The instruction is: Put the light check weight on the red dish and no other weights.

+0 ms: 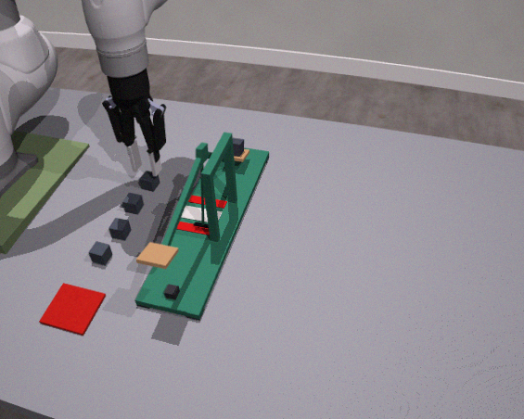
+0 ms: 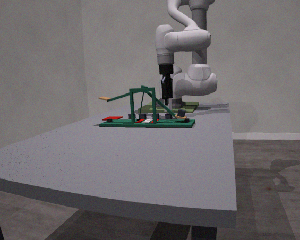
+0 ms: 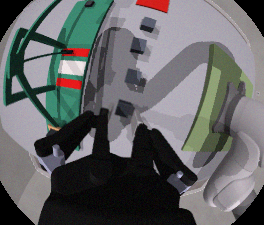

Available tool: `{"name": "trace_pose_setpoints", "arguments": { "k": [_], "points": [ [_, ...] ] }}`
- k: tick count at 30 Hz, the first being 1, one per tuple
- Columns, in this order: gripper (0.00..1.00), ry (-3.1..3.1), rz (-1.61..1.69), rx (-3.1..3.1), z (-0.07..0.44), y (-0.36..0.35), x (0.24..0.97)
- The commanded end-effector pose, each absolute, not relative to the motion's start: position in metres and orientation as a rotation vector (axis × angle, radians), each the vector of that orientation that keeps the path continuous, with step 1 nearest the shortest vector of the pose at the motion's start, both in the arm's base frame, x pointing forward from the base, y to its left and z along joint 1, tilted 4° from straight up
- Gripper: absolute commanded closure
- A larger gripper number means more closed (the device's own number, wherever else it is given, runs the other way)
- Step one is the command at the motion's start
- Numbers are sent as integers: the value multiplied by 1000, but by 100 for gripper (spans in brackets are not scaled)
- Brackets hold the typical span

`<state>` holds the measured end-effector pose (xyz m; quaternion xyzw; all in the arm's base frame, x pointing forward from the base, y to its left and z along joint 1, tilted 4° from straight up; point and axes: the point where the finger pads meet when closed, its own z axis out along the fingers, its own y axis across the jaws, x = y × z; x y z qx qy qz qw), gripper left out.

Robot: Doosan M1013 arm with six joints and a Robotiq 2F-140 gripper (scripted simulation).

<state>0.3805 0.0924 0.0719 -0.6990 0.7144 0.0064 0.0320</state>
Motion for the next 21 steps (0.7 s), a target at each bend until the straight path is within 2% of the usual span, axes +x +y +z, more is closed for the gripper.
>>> {"name": "trace_pose_setpoints", "arguments": {
  "k": [1,13,14,21],
  "points": [
    [65,2200,21,-2153,97,91,379],
    [65,2200,21,-2153,119,90,379],
    [0,2200,21,-2153,119,90,379],
    [0,2200,21,-2153,119,90,379]
  ]
}}
